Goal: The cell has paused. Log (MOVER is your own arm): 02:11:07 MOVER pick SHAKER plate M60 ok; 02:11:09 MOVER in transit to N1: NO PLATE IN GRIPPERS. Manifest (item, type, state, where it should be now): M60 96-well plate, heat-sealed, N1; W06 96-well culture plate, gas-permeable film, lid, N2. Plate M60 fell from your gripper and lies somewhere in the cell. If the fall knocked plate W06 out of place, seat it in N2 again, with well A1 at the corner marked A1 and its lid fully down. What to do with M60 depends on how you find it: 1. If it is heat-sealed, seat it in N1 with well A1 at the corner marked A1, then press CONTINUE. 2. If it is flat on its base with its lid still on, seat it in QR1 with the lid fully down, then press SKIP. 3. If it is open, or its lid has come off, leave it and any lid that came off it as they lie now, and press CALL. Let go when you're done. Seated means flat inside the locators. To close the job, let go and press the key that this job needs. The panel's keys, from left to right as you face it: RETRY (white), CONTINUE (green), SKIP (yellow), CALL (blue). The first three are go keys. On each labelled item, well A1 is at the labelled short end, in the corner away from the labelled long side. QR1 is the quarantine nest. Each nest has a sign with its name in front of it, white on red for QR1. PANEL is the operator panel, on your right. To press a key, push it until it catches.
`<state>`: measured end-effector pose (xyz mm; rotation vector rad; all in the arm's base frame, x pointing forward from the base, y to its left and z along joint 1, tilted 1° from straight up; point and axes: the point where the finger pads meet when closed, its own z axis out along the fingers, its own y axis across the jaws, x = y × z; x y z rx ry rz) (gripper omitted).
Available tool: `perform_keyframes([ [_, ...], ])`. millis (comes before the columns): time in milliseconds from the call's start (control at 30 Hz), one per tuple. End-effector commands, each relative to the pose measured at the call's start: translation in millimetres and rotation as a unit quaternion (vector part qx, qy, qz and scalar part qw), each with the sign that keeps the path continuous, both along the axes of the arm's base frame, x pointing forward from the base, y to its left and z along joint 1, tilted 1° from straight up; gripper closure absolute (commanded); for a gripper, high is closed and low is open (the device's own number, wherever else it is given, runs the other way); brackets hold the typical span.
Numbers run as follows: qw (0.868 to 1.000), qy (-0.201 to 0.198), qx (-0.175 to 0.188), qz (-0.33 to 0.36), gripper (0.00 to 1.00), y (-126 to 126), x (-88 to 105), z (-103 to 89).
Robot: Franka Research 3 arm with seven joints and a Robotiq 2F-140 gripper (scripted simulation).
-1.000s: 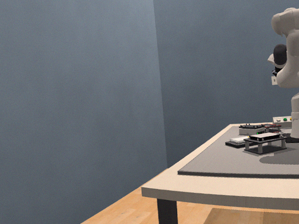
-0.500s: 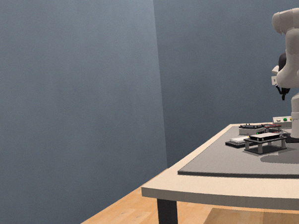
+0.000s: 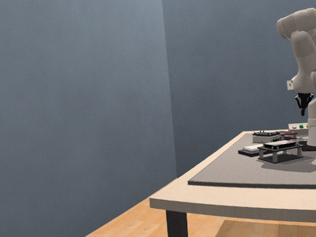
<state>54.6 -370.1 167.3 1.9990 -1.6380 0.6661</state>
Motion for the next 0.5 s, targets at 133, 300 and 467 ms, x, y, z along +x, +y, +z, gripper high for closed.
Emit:
perform_keyframes([
  [133,0.997,-0.019,0.075,-0.023,0.9,27.1,9.0,-11.0],
  [300,0.996,-0.02,0.08,-0.023,0.9,30.4,8.4,-13.4],
  [467,0.996,-0.02,0.084,-0.024,0.9,32.6,8.0,-14.8],
])
